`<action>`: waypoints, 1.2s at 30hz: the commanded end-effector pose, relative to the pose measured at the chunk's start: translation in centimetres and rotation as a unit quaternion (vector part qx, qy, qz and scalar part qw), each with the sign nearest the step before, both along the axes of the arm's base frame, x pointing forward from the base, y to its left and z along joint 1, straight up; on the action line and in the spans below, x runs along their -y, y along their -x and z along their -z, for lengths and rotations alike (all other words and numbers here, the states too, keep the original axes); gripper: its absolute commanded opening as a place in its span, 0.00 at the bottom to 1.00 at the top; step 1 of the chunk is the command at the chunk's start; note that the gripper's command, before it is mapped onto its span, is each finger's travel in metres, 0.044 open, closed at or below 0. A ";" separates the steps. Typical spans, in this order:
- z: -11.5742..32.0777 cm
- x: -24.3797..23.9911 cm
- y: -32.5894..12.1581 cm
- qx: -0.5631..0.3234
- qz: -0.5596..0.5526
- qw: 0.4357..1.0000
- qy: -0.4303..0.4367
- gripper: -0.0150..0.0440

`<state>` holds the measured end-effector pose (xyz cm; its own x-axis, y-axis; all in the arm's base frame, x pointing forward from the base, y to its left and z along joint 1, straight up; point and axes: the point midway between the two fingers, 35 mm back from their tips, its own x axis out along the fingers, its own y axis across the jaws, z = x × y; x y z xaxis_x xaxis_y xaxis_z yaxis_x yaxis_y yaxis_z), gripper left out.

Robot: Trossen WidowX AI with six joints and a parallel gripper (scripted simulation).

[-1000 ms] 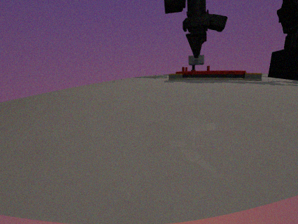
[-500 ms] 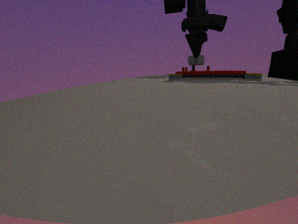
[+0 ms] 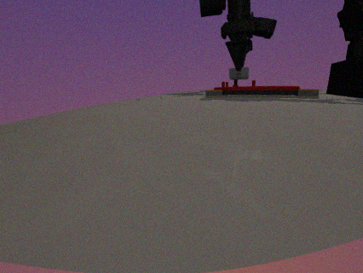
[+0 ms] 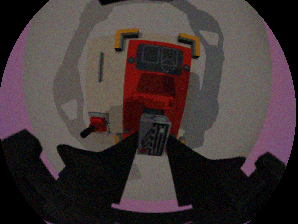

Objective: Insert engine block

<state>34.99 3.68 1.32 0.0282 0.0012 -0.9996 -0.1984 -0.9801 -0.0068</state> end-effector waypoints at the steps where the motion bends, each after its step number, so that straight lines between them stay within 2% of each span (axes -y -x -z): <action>1: 0.0 0.0 0.0 0.000 -0.002 1.000 0.001 0.53; 36: 0.7 0.1 0.0 0.000 -0.005 1.000 0.002 0.53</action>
